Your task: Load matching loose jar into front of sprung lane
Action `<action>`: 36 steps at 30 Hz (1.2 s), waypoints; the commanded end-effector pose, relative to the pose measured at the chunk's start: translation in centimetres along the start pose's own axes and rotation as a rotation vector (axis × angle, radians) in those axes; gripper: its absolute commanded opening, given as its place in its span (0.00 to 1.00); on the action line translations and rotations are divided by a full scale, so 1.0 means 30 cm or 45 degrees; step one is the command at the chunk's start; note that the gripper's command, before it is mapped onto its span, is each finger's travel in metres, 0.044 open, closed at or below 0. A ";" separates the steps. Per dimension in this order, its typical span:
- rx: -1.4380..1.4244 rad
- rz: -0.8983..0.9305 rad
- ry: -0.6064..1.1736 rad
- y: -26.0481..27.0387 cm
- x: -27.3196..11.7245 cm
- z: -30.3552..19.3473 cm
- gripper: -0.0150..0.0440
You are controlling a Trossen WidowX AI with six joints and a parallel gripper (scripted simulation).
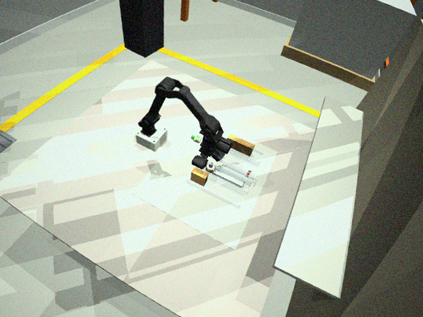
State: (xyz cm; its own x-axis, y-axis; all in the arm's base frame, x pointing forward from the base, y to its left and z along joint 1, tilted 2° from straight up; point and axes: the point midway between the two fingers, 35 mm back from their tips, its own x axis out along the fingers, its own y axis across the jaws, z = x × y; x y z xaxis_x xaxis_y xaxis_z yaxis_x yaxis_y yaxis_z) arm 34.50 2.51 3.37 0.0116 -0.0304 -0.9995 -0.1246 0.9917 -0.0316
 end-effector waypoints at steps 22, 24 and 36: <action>0.003 -0.003 -0.033 -0.001 0.005 0.027 0.25; 0.003 -0.003 -0.033 -0.001 0.007 0.027 0.25; 0.003 -0.003 -0.033 -0.001 0.020 0.027 0.25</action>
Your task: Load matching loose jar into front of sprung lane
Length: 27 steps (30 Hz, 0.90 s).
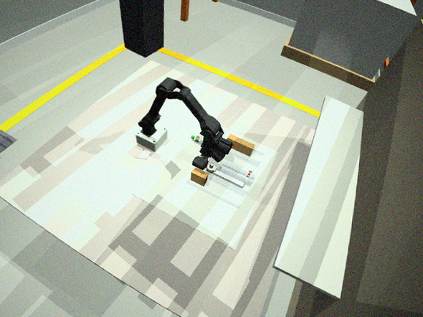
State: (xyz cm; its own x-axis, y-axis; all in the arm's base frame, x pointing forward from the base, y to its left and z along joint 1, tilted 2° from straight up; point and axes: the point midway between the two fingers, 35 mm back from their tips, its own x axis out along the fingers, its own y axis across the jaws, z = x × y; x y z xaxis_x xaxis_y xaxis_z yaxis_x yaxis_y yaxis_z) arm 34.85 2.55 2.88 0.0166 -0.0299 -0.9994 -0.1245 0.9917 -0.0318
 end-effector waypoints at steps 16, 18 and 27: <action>0.003 -0.003 -0.026 -0.001 0.020 0.014 0.25; 0.003 -0.003 -0.026 -0.001 0.022 0.014 0.25; 0.003 -0.003 -0.026 -0.001 0.032 0.012 0.25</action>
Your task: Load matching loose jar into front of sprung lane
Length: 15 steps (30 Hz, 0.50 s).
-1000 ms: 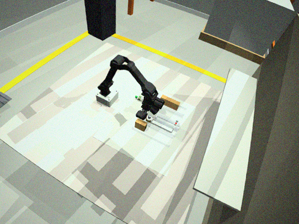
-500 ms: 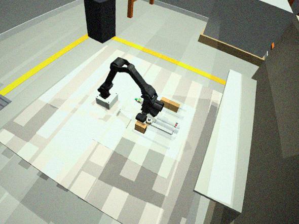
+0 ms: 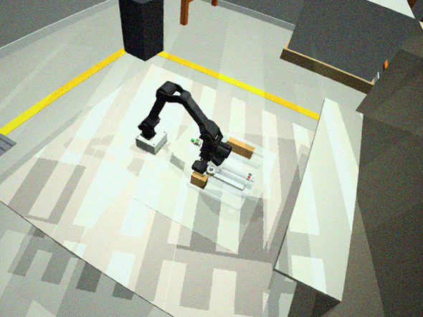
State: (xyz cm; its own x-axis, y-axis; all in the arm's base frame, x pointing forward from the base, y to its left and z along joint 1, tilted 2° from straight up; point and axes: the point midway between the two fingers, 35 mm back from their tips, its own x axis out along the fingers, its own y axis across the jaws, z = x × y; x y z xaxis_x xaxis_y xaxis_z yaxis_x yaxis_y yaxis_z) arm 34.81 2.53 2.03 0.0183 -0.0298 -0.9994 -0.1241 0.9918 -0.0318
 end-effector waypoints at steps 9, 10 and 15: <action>0.003 -0.003 -0.024 -0.002 0.013 0.013 0.25; 0.003 -0.003 -0.024 -0.002 0.014 0.012 0.25; 0.003 -0.003 -0.024 -0.002 0.019 0.012 0.25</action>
State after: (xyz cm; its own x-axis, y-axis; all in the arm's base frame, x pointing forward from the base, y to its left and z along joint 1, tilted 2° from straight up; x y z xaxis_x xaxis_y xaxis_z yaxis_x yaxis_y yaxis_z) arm 34.79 2.51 1.57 0.0199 -0.0297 -0.9994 -0.1236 0.9918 -0.0319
